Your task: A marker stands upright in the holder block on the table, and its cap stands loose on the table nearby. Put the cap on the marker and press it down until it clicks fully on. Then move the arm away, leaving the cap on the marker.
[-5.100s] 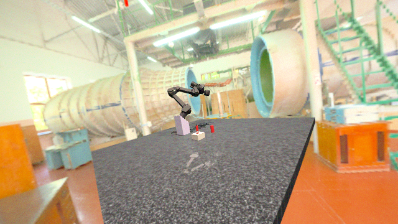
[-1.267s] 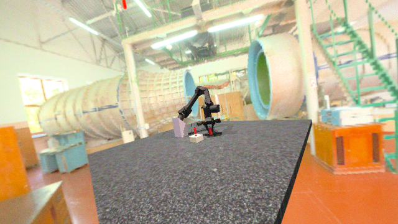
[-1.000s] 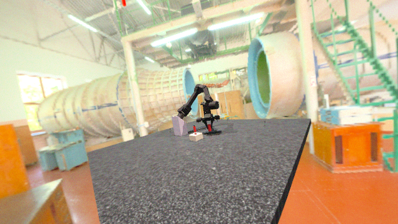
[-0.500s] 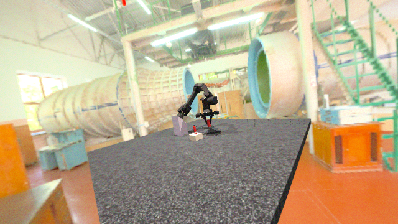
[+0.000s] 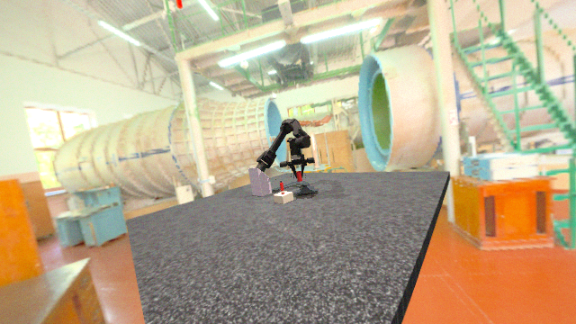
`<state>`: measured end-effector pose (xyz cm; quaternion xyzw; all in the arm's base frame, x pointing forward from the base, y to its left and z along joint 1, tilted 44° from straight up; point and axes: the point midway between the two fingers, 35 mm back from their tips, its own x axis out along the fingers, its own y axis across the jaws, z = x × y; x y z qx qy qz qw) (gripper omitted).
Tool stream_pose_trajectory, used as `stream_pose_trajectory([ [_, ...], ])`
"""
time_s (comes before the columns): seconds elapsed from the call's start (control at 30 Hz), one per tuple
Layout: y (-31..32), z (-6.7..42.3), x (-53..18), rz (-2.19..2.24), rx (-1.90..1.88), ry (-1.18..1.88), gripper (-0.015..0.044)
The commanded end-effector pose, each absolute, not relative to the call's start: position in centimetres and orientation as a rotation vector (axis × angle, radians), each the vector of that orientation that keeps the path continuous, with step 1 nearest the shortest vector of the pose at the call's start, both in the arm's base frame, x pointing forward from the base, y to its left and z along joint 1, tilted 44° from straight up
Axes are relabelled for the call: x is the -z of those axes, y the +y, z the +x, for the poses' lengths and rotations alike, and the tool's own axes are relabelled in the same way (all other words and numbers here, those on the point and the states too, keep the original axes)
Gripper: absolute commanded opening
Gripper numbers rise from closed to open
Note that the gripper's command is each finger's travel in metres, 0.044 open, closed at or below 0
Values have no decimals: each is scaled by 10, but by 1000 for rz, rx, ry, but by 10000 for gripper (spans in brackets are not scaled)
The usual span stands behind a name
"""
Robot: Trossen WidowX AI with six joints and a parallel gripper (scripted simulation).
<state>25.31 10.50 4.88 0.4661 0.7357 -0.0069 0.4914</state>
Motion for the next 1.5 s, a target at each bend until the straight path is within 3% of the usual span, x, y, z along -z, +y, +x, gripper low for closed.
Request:
stream_pose_trajectory([
  [0.0,92,258,-44,1125,24,1781,0],
  [1.17,-20,266,1,1130,7,1793,0],
  [1.47,-21,265,7,1133,3,1794,0],
])
